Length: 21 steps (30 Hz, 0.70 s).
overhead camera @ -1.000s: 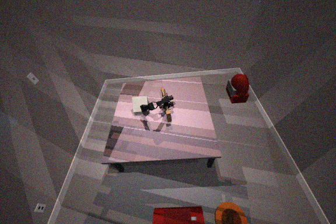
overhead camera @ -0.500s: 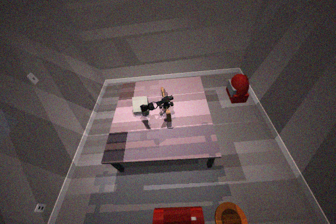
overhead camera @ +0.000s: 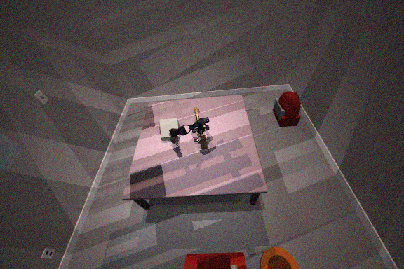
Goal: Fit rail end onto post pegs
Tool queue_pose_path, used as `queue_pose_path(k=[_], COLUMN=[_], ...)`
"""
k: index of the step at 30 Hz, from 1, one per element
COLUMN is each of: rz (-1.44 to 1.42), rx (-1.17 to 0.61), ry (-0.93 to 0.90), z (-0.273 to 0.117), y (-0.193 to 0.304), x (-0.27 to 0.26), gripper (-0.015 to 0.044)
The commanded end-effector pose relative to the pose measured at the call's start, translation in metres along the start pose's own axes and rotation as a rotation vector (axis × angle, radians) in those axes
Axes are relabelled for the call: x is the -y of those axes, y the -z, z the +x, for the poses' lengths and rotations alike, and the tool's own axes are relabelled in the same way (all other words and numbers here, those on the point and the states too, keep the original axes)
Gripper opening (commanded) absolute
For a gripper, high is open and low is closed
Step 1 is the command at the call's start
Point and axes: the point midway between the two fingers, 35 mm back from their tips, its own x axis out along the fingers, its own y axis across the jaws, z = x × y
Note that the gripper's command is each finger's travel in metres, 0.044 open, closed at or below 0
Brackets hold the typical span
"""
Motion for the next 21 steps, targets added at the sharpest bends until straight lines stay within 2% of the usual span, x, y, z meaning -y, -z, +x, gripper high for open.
queue_pose_path(k=[1, 21], rz=[-0.003, -0.003], rx=[-0.002, -0.002], ry=[0.006, 0.006], z=[-0.004, -0.015], y=[-0.001, -0.001], x=[0.001, 0.003], gripper=[0.0000, 0.0000])
